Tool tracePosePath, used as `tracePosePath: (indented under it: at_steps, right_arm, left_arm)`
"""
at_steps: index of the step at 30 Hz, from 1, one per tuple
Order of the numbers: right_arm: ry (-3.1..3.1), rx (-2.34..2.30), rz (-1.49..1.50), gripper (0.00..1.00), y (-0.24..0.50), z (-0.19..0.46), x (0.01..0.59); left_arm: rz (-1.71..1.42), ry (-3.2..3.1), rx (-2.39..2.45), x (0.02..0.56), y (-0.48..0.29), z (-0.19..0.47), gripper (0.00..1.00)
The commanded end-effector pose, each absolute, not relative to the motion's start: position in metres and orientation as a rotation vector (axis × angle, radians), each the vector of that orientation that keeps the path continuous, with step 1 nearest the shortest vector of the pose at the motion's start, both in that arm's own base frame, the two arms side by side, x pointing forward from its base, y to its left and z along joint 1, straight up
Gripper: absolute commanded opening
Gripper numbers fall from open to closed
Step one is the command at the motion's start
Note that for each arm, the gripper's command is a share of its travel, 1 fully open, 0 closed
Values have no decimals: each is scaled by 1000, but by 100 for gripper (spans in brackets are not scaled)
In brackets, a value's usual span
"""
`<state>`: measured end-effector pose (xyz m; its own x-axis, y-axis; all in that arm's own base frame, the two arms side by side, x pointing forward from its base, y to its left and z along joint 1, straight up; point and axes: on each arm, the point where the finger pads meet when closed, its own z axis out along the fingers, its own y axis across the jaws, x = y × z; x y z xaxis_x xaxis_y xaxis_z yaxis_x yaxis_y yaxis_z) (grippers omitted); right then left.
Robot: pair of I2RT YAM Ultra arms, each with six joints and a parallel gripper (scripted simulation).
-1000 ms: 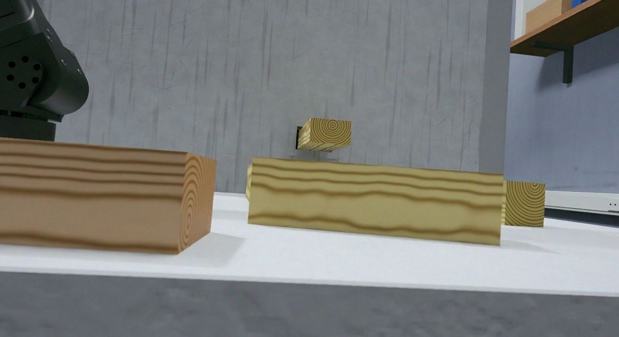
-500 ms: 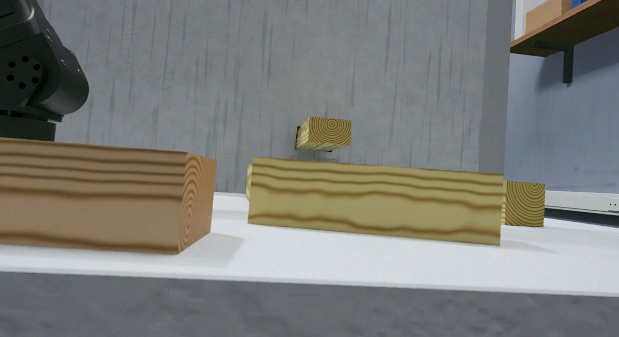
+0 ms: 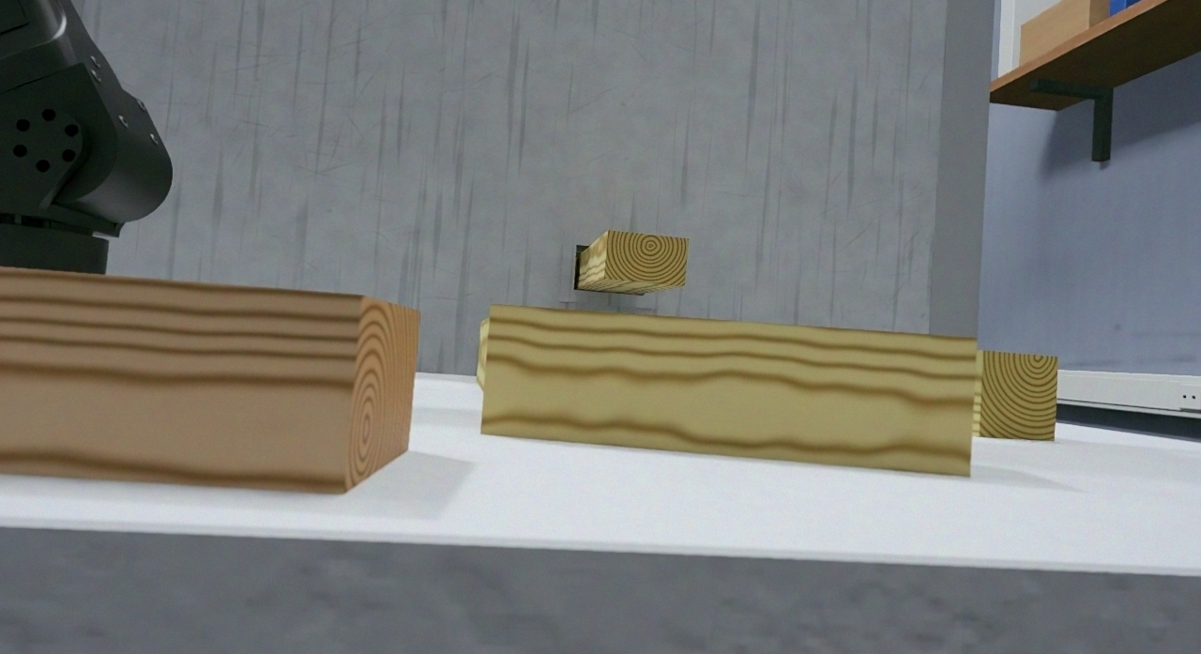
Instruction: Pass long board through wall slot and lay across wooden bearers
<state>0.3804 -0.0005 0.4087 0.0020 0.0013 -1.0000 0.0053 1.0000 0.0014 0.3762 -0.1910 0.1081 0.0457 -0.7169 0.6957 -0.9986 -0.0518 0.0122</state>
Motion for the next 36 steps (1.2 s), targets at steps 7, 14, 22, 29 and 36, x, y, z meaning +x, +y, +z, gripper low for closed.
tracePosePath:
  at_steps: [7, 14, 22, 29, 36]
  right_arm:
    - [1572, -7, 9, 100, 5, 410, 377]
    - [1572, -7, 9, 100, 5, 410, 377]
    - [1572, -7, 9, 100, 5, 410, 377]
    - [1572, -7, 9, 100, 5, 410, 377]
    - [1572, -8, 9, 72, 5, 410, 377]
  left_arm:
    - [871, -1731, 1741, 386, -204, 149, 0]
    - [878, -1734, 1740, 386, -206, 152, 0]
    - [874, -1732, 1741, 383, -206, 151, 0]
    - [863, -1721, 1751, 381, -203, 147, 0]
    - [836, -1743, 1778, 383, -203, 140, 0]
